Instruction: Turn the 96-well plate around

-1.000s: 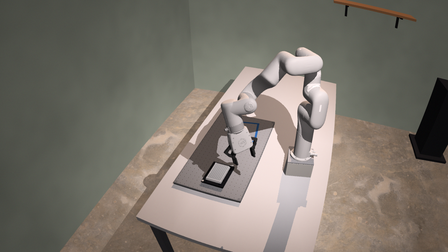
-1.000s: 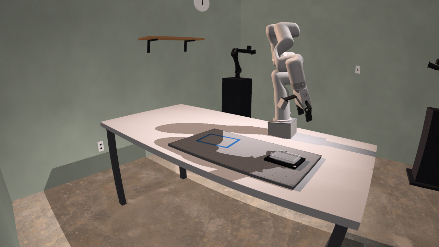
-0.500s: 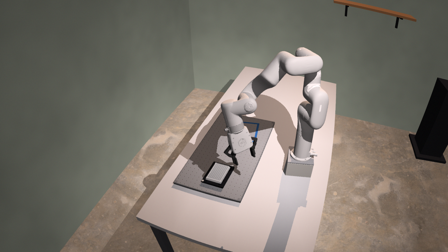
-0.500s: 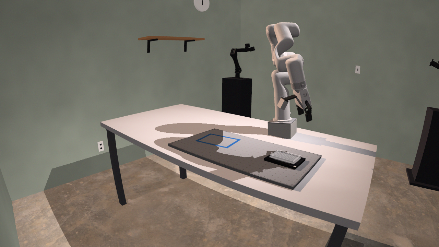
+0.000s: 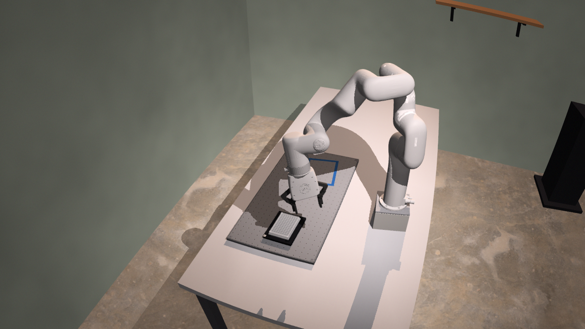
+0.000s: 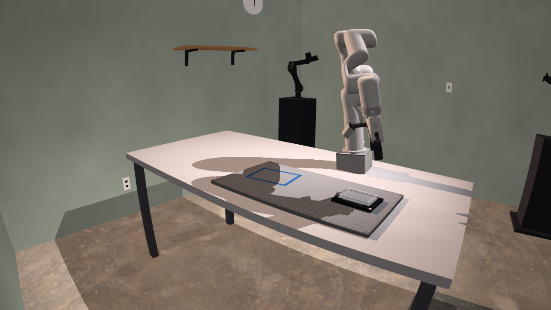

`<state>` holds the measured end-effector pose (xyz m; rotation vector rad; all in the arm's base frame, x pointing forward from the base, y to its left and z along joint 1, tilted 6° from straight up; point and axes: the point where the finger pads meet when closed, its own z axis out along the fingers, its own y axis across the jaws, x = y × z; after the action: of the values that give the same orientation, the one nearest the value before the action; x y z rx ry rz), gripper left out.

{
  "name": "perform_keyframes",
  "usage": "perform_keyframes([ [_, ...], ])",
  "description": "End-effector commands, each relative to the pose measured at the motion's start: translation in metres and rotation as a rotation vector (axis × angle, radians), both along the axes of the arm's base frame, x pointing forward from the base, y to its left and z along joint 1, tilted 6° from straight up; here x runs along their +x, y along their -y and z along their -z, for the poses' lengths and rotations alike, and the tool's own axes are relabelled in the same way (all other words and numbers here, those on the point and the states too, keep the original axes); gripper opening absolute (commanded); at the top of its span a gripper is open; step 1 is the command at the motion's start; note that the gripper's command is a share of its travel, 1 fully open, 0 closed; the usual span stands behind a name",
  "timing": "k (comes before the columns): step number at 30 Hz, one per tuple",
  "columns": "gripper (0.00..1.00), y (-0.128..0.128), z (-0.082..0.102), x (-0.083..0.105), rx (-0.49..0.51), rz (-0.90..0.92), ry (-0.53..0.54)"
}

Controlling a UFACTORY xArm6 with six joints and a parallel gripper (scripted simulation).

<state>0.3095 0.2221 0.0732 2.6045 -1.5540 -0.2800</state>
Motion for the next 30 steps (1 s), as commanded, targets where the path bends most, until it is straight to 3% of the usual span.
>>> perform_keyframes([
  [1, 1.0, 0.003, 0.007, 0.018, -0.045, 0.089, 0.04],
  [4, 1.0, 0.004, 0.009, 0.022, -0.049, 0.1, 0.044],
  [26, 1.0, 0.022, 0.05, 0.105, -0.168, 0.556, 0.241],
  [30, 1.0, 0.022, 0.05, 0.105, -0.168, 0.556, 0.241],
])
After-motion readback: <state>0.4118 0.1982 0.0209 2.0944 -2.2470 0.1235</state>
